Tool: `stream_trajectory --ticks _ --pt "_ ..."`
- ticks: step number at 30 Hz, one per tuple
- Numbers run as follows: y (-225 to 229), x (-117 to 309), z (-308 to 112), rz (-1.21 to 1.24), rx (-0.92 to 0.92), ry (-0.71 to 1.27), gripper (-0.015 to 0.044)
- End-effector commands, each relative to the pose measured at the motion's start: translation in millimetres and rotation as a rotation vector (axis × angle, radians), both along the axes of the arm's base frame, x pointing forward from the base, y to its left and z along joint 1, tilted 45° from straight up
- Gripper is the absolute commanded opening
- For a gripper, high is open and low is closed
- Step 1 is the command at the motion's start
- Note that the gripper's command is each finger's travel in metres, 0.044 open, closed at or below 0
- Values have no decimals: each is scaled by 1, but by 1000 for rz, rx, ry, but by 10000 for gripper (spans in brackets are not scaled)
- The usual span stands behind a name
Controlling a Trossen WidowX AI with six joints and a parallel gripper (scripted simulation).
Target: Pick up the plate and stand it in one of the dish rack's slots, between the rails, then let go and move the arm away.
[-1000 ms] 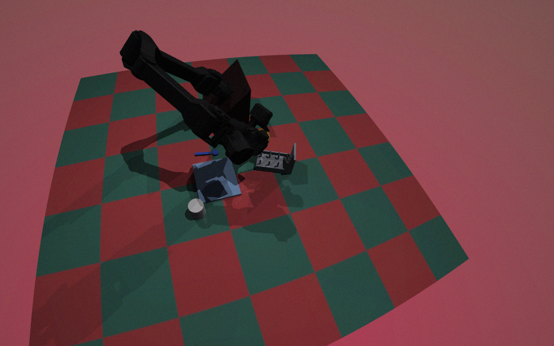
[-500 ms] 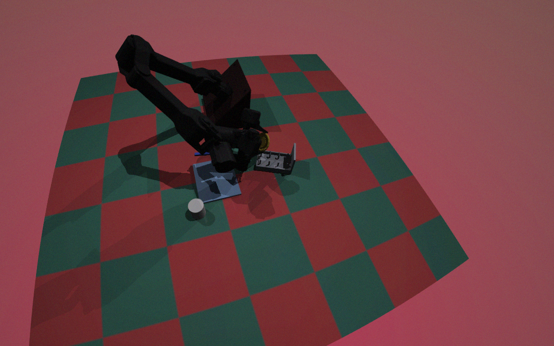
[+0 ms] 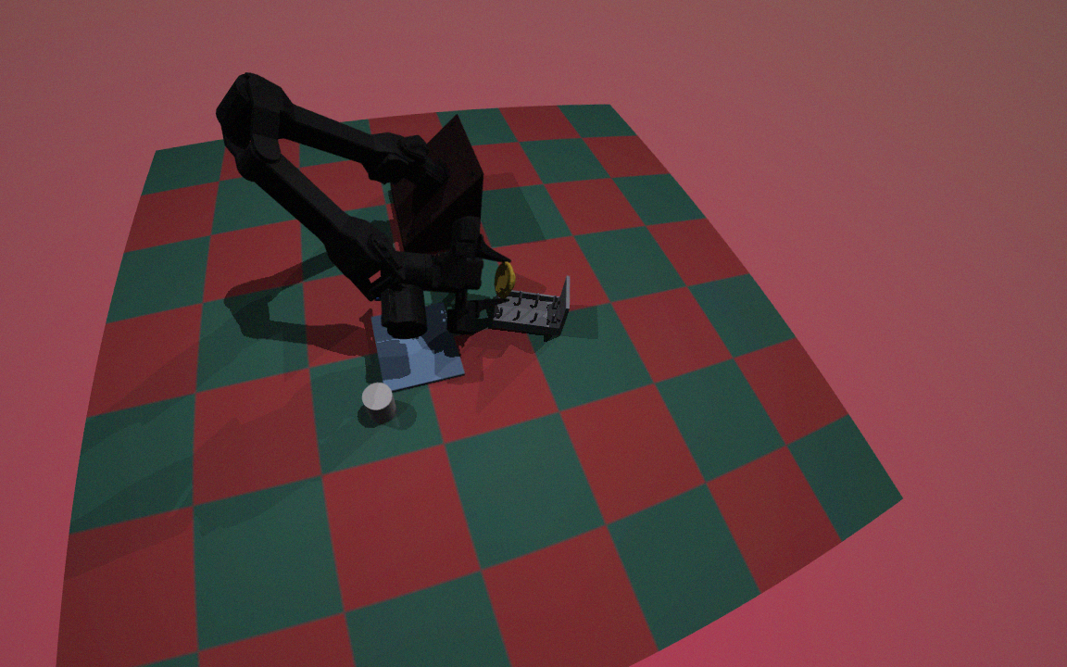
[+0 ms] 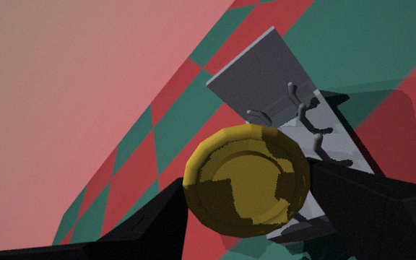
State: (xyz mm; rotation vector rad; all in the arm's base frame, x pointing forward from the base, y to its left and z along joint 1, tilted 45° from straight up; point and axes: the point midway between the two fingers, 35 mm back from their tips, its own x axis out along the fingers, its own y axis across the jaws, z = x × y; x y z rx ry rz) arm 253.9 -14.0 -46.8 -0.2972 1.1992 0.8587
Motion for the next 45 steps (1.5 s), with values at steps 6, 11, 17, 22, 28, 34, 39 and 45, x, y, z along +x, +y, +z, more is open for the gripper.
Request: stream_trajectory --ticks 6,11,17,22,28,34,39,45 --pt "-8 -1 2 130 51 -212 0" --pt "-13 -2 5 202 57 -341 0" --pt "-19 -3 9 286 44 -501 0" --pt "-24 -4 12 346 21 -618 0" --pt "-24 -5 13 348 20 -623 0" --pt "-21 -2 9 347 19 -619 0" --pt "-15 2 2 345 17 -615 0" --pt "-9 7 -4 350 15 -624 0"
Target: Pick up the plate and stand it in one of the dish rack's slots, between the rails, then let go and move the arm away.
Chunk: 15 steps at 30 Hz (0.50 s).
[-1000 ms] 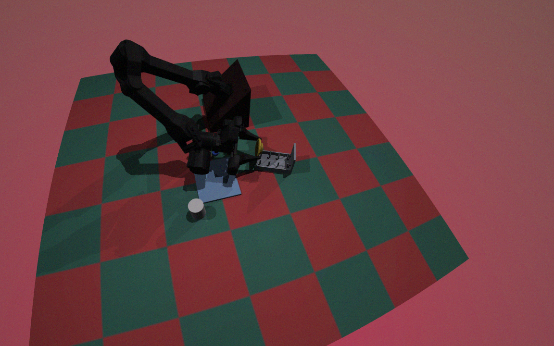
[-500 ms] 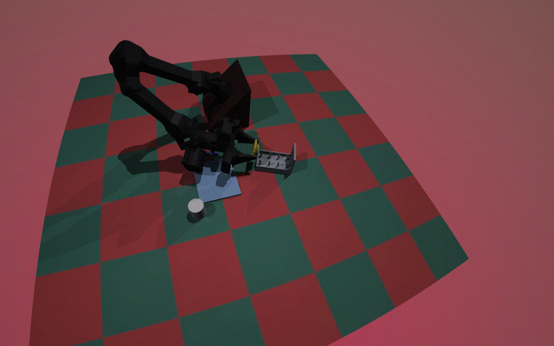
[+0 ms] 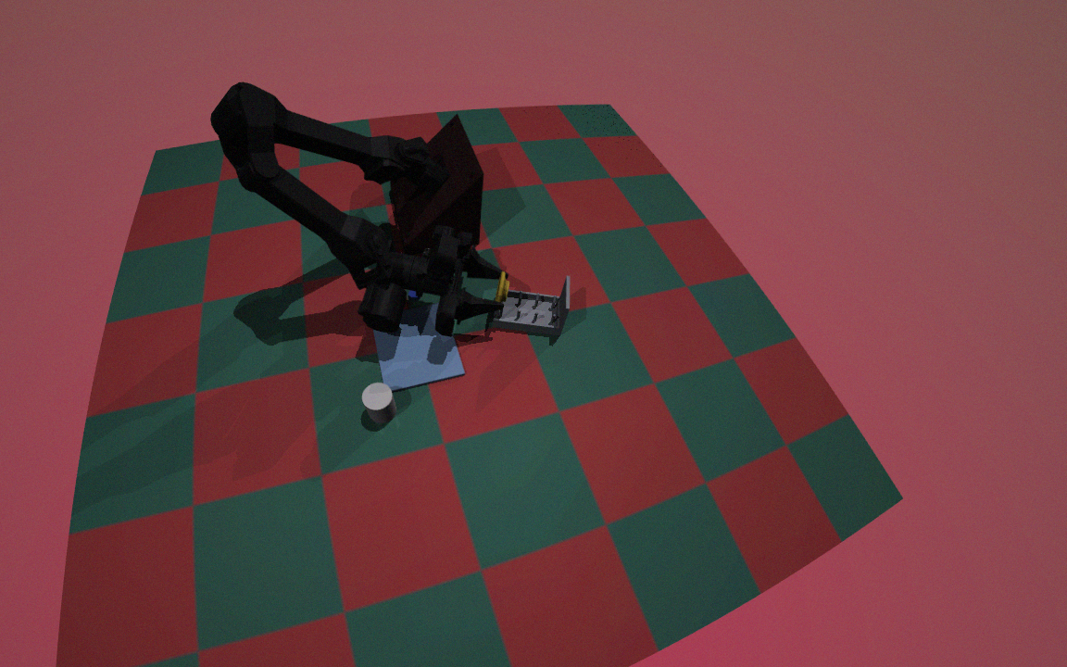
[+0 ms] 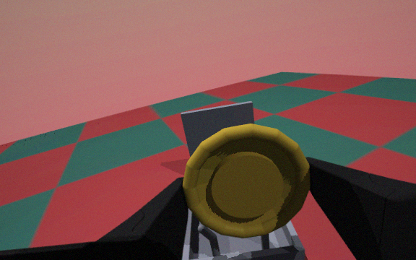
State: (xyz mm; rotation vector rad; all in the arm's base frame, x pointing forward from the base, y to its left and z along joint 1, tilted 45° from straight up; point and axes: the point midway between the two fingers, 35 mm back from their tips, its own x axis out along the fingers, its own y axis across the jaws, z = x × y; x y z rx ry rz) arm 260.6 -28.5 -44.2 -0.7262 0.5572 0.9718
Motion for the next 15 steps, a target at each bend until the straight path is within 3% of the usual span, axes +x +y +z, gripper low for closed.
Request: stream_trajectory --ticks 1,15 --pt "7 1 -8 2 4 7 0" --pt "15 5 -17 6 2 -2 0"
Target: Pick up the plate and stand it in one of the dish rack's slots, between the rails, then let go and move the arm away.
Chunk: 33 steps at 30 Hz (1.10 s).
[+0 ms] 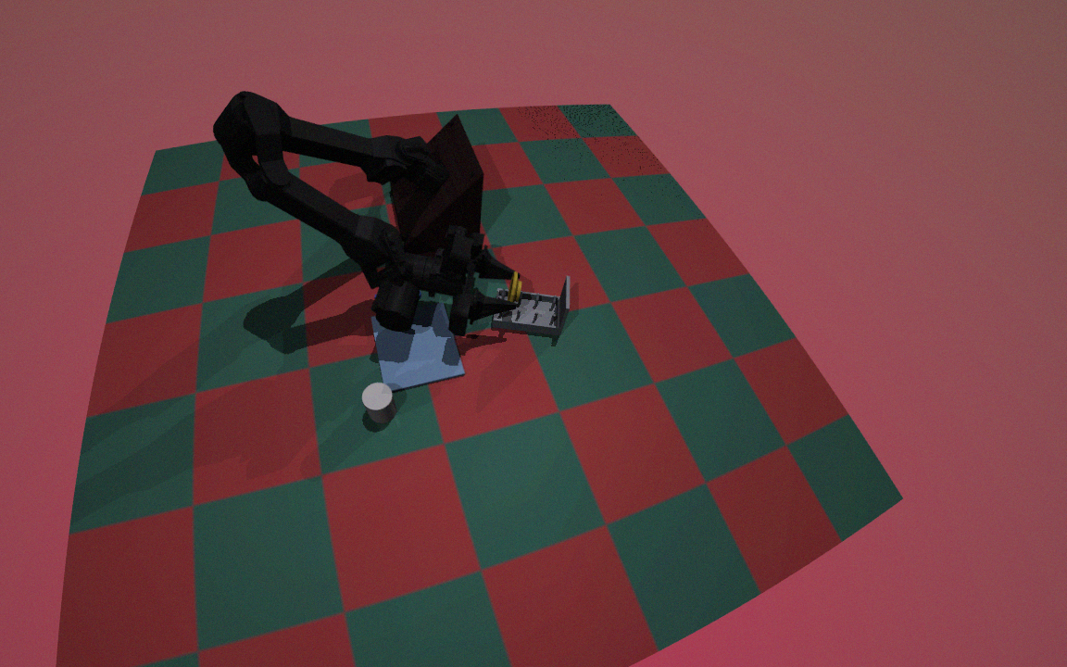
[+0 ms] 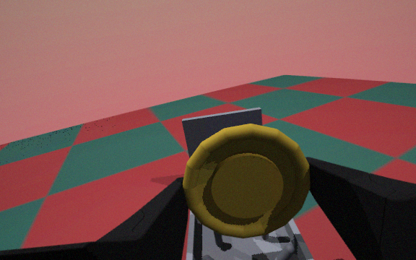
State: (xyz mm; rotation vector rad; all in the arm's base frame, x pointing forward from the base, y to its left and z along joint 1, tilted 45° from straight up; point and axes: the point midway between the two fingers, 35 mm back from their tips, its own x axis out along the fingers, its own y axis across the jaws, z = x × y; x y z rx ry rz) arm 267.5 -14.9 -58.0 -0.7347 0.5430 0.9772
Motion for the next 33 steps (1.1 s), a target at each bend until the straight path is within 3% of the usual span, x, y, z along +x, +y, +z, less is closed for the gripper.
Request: stream_trajectory --ticks 1,23,33 --pt "2 -2 -3 -4 2 10 0" --pt "-9 -6 -18 -5 -4 7 0" --pt "-9 -5 -18 -2 -5 4 263"
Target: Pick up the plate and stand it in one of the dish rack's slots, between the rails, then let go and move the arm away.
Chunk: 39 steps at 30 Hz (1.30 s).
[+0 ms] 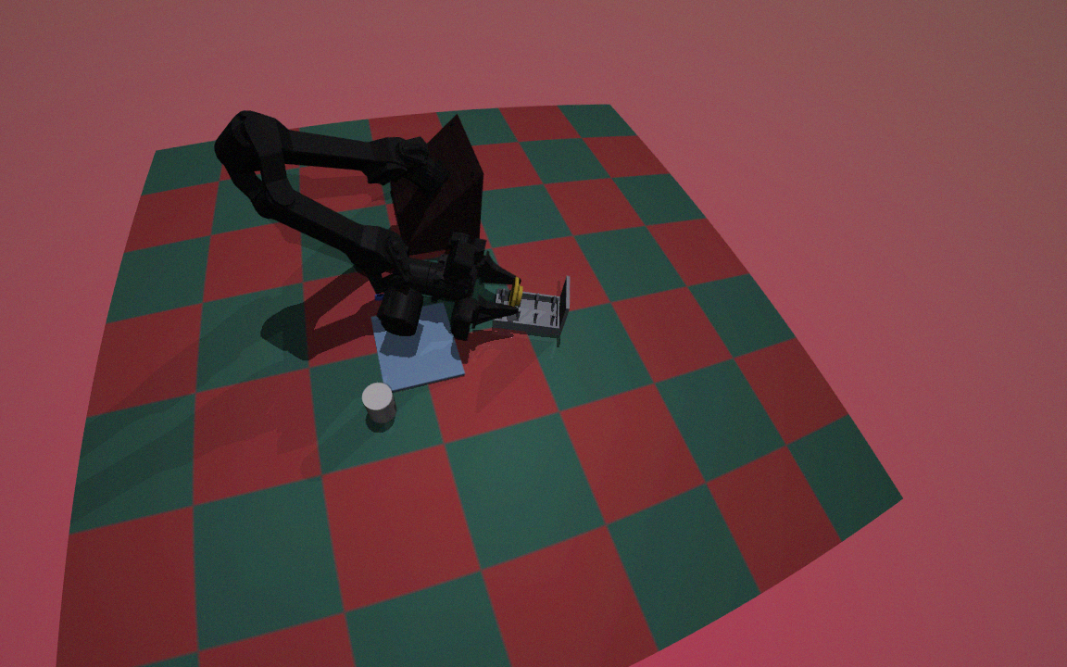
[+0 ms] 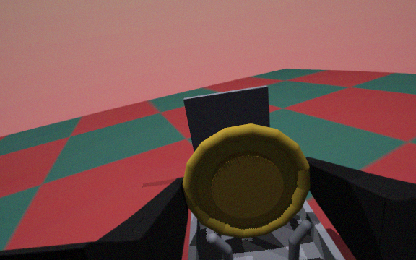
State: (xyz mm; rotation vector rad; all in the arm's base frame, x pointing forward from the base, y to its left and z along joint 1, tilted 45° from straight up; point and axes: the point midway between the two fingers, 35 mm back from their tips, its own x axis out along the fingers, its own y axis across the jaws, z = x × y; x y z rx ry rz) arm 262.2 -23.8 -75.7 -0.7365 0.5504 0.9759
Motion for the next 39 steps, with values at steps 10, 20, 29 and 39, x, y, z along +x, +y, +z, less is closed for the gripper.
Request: stream_trajectory --ticks 10,20,29,39 --pt "0 0 0 0 0 0 400" --pt "61 13 64 -3 -1 20 400" --pt "82 21 84 -33 9 60 400" --pt "88 15 78 -211 -52 320 400"
